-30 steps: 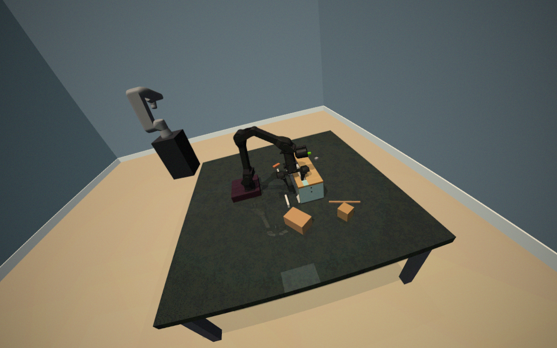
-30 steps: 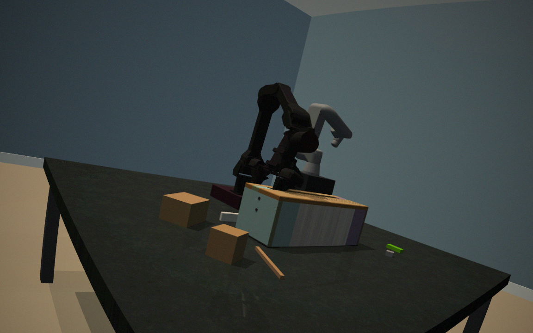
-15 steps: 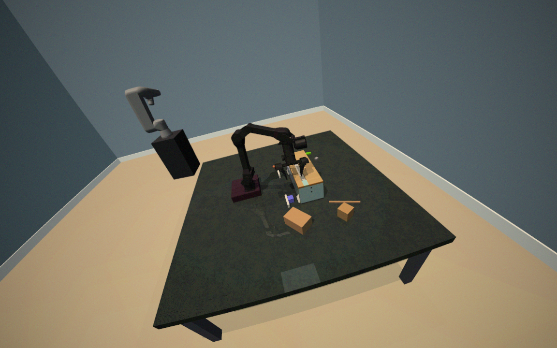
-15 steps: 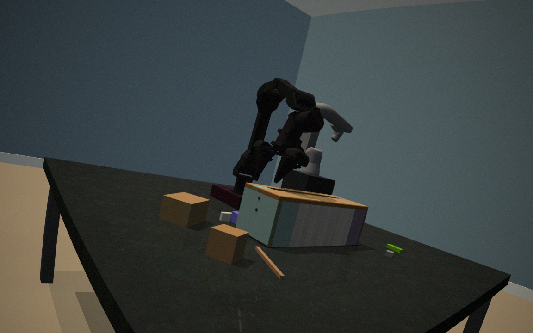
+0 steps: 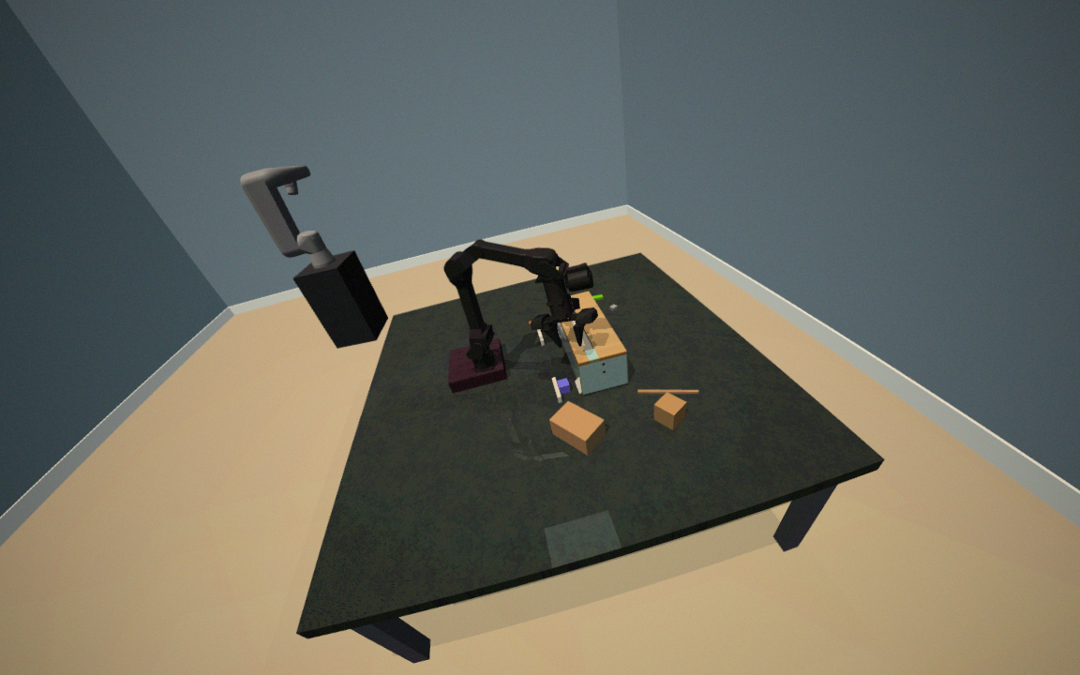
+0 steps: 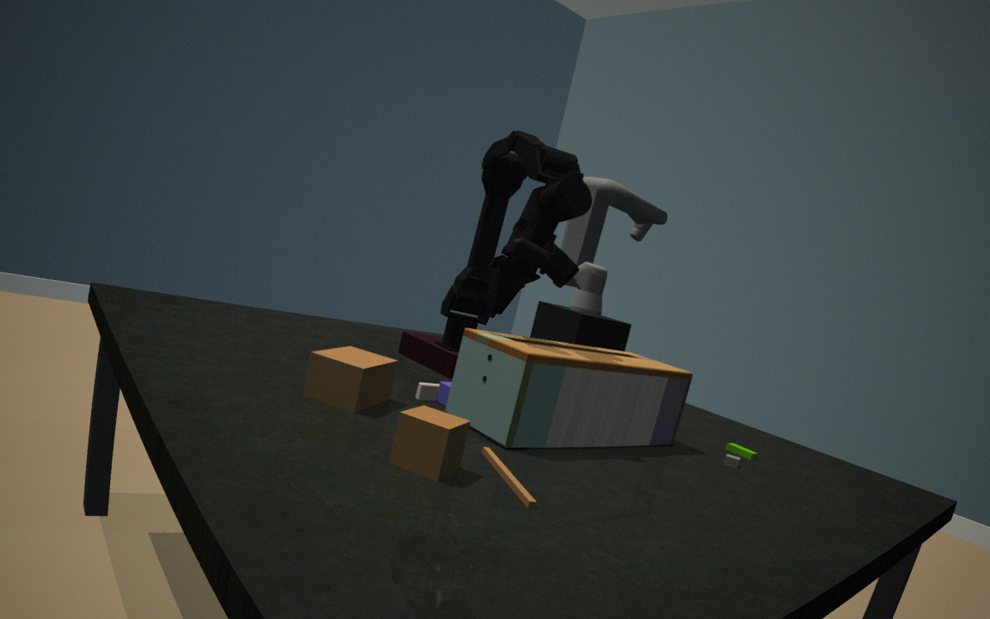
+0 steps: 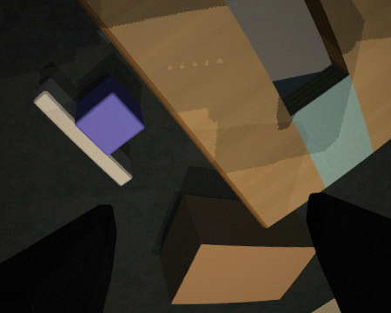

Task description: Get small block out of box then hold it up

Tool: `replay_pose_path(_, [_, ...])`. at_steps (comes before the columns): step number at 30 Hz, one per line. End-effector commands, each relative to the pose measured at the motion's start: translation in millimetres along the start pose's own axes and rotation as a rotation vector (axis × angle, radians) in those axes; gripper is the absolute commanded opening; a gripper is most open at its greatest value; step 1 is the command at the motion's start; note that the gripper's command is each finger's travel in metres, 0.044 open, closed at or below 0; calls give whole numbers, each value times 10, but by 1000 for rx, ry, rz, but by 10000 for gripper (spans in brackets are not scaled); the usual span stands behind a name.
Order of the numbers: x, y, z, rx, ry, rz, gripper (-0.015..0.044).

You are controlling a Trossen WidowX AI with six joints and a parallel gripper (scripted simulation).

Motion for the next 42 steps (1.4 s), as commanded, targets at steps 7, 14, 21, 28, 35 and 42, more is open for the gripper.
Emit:
replay_pose_path(7, [214,134,21,-47,-159,1278,285])
replay_pose_path(14, [272,181,30,-102,-204,1663,285])
replay_pose_path(21, [327,228,36,-176,-242,2047,285])
replay_pose_path(28, [373,268,40,-268,-265,2422,285])
replay_pose_path(35, [422,314,41,-389,-278,2794,285])
replay_pose_path(42, [468,358,41,-541,-270,3156,285])
Point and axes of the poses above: the point midway between the two fingers, 35 mm back from their tips, its own z axis out along the fingers, its own y axis across the jaws, x = y × z, the point moved 6 cm from there along -z, back along the fingers, and after that the axes turned 13 degrees about -z, right-handed, at the moved point
